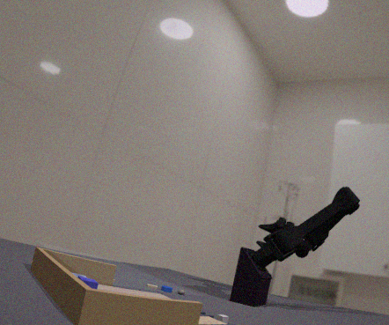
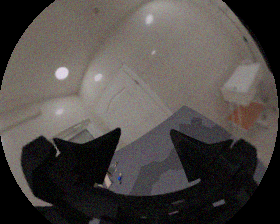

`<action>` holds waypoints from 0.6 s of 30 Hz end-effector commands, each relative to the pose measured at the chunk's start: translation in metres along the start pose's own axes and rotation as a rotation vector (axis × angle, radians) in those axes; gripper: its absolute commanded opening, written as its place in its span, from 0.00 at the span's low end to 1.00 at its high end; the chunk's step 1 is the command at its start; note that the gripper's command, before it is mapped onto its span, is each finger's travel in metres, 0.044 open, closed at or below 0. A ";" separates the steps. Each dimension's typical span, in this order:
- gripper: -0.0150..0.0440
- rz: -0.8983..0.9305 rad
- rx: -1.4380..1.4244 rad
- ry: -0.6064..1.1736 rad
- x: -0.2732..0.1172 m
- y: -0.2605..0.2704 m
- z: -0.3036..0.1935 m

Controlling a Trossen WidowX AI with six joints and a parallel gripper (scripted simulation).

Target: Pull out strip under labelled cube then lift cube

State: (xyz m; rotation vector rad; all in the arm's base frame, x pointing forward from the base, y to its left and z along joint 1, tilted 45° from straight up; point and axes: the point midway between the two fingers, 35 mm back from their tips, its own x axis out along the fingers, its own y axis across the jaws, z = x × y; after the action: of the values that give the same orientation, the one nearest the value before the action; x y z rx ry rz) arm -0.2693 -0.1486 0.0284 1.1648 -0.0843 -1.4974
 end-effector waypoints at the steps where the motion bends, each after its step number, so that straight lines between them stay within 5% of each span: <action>1: 0.93 0.001 -0.003 0.002 0.001 0.001 0.000; 18: 0.93 0.241 -0.421 0.335 0.143 0.161 -0.038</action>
State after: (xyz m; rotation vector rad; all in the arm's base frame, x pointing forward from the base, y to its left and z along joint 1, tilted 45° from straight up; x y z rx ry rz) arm -0.1444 -0.2751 0.0249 1.0345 0.2343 -1.1170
